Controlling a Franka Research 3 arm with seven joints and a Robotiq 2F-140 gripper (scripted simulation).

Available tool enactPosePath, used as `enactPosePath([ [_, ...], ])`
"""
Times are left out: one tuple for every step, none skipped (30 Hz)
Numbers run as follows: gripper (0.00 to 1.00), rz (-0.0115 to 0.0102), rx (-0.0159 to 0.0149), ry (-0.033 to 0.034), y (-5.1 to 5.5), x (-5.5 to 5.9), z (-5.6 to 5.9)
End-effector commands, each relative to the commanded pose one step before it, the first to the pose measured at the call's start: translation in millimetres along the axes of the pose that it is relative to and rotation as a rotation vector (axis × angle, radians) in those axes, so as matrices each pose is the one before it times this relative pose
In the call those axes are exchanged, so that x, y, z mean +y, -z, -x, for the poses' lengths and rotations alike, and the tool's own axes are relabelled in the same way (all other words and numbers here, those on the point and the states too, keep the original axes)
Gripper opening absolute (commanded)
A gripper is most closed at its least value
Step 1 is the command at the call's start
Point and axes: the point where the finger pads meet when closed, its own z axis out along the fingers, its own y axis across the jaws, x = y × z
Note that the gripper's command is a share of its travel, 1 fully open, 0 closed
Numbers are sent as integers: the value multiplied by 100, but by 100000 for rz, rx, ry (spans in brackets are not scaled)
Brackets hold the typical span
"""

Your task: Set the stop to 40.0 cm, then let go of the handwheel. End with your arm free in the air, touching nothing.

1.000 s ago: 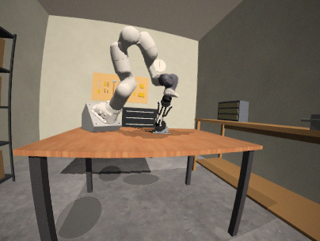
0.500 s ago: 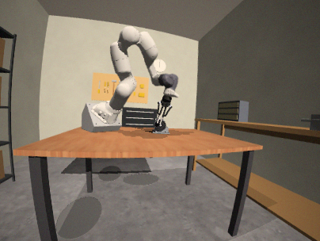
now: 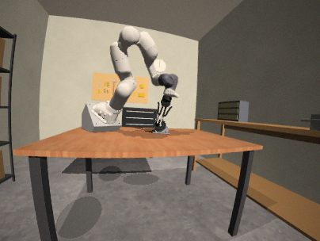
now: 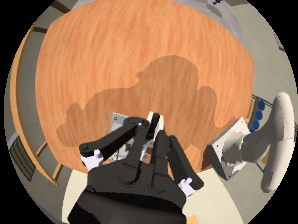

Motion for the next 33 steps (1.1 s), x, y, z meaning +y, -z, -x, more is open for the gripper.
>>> enactPosePath([
  [4,-461,-232,231,210,-287,17],
  [4,0,0,0,18,-37,0],
  [4,0,0,0,0,0,0],
  [4,0,0,0,0,0,0],
  [4,0,0,0,19,-39,0],
  [4,0,0,0,20,-40,0],
  [4,0,0,0,21,-42,0],
  [4,0,0,0,22,-44,0],
  [4,0,0,0,22,-46,0],
  [4,0,0,0,23,-48,0],
  [4,0,0,0,20,-52,0],
  [4,0,1,0,17,-57,0],
  [4,0,1,0,17,-59,0],
  [4,0,0,0,18,-61,0],
  [4,0,0,0,18,-63,0],
  [4,0,0,0,19,-65,0],
  [4,0,0,0,20,-68,0],
  [4,0,-1,0,20,-70,0],
  [4,0,-1,0,21,-72,0],
  [4,0,0,0,0,0,0],
  [4,0,0,0,0,0,0],
  [4,0,0,1,15,-76,0],
  [4,0,0,0,9,-81,0],
  [4,0,0,0,9,-83,0],
  [4,0,0,0,9,-85,0],
  [4,0,0,0,9,-88,0],
  [4,0,0,0,9,-90,0],
  [4,0,0,-1,9,-93,0],
  [4,0,0,0,1,-91,0],
  [4,0,0,0,-5,-91,0],
  [4,0,0,0,-6,-94,0],
  [4,0,0,0,-6,-96,0],
  [4,0,0,0,-7,-98,0],
])
